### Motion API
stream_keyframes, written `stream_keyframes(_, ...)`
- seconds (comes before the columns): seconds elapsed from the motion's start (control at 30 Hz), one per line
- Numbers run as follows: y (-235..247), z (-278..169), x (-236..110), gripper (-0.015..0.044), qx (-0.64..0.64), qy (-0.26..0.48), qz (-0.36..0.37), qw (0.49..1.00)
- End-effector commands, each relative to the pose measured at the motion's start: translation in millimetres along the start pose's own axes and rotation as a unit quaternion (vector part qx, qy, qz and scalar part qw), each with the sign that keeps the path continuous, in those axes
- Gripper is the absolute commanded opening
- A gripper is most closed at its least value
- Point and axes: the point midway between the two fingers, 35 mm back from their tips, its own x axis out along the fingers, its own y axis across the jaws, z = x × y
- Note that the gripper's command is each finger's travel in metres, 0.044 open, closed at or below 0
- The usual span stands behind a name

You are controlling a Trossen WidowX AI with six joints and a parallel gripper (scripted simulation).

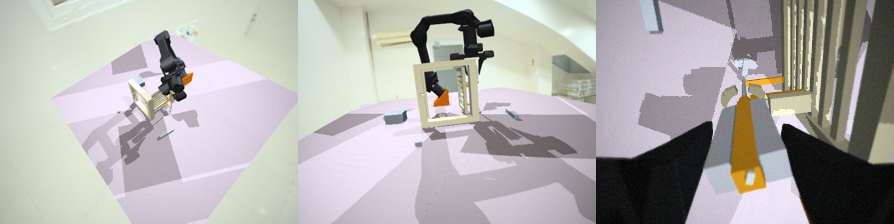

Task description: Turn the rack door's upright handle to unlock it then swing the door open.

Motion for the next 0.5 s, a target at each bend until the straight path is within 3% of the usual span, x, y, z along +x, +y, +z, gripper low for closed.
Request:
stream_keyframes(0.0, 0, 0, 0, 0.0291, 0.003, 0.0, 0.0, 1.0)
stream_keyframes(0.47, 0, 1, -25, 0.0291, -0.008, -0.012, 0.017, 1.0)
